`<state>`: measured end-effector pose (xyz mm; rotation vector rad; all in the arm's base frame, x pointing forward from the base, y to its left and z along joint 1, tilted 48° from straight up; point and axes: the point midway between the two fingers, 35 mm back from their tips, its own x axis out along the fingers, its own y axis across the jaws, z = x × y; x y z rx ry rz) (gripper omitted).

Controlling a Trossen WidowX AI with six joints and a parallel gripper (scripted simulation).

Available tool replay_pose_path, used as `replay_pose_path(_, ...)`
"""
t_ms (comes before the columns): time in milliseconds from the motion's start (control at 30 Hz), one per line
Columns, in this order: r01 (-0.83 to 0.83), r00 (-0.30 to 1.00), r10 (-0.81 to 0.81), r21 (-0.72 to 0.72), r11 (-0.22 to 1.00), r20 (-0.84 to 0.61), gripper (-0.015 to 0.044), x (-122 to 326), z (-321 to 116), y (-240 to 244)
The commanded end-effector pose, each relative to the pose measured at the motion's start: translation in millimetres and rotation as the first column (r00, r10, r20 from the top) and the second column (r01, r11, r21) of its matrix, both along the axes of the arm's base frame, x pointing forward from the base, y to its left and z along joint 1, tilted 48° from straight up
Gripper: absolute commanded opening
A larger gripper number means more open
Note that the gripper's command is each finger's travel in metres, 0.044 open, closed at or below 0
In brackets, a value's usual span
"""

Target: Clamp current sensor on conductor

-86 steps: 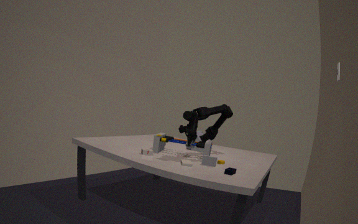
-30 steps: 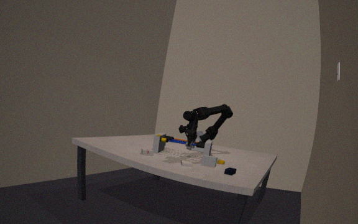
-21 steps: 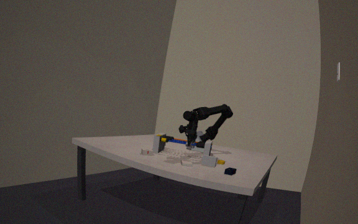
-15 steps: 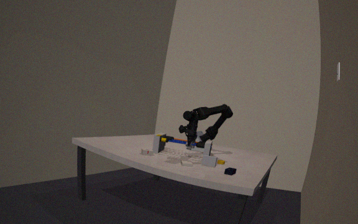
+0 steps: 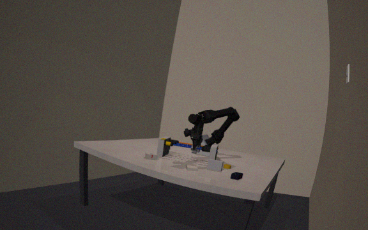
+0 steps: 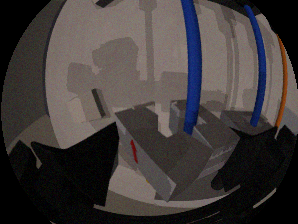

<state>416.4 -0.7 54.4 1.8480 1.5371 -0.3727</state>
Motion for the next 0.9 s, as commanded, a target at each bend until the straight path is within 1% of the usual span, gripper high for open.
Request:
replay_pose_path(0,0.000,1.000,0.000,0.001,1.000,0.001,0.0394,0,0,0)
replay_pose_path(67,0.019,1.000,-0.019,0.003,1.000,0.015,0.0440,0,-1,-2)
replay_pose_path(233,0.145,0.982,-0.148,0.036,0.989,0.121,0.0440,-3,-2,-11)
replay_pose_path(433,0.261,0.929,-0.280,0.111,0.959,0.240,0.0440,-19,6,-19)
replay_pose_path(867,0.270,0.923,-0.292,0.120,0.955,0.251,0.0440,-25,6,-19)
